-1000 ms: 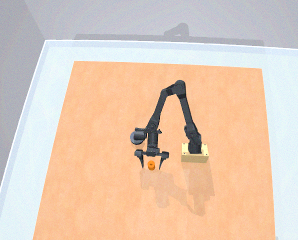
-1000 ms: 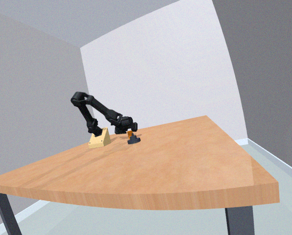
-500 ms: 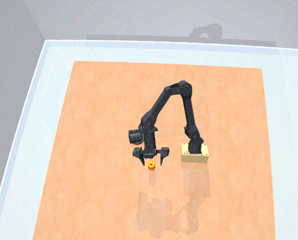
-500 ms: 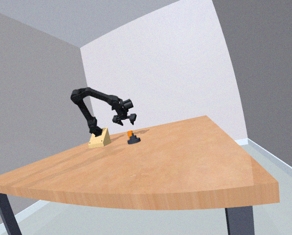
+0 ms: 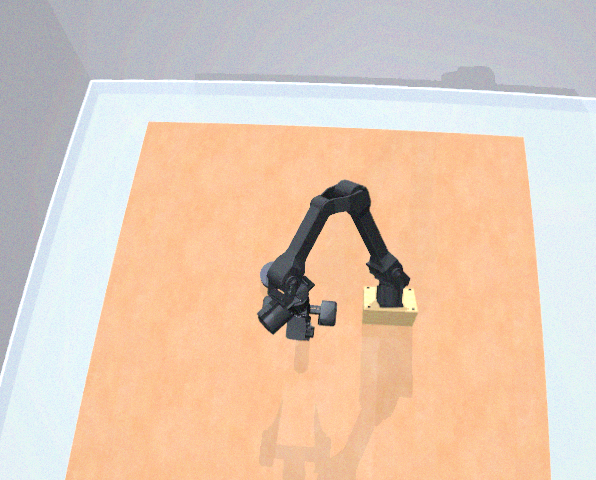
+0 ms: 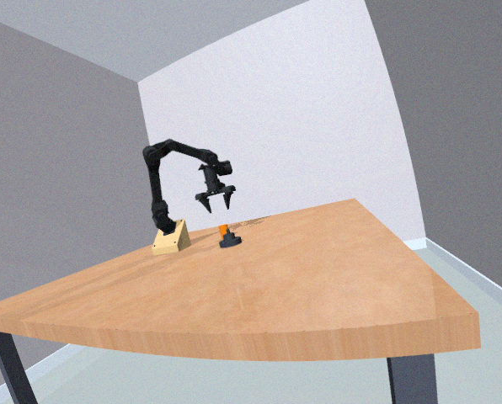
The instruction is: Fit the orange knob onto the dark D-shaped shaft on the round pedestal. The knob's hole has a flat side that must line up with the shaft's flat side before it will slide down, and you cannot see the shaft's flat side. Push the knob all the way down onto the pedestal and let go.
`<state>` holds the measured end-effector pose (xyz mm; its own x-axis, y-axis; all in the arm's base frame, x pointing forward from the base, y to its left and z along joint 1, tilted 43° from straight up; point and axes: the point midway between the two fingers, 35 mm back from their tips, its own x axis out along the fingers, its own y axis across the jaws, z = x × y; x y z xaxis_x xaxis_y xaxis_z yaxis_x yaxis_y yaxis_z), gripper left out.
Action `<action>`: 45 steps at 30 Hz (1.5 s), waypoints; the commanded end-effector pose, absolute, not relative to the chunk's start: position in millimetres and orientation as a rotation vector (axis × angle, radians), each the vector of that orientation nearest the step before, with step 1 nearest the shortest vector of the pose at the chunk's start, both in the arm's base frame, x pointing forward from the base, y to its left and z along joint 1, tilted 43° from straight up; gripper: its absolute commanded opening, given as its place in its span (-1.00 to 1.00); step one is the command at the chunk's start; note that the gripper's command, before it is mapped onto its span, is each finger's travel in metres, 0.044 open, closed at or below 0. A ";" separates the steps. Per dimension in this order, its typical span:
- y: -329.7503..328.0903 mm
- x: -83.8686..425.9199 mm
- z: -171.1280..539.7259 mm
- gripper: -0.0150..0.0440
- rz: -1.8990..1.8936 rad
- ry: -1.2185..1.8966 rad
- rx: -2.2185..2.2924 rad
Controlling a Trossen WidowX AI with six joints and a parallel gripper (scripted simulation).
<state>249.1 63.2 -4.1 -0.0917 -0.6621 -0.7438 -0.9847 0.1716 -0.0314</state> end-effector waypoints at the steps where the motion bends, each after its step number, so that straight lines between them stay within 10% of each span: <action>1: 63.1 250.4 -3.2 1.00 0.644 1.828 -1.567; 19: 63.3 250.9 -4.4 1.00 -0.712 1.519 -0.458; 45: 30.4 246.8 -39.6 1.00 -0.725 1.511 -0.447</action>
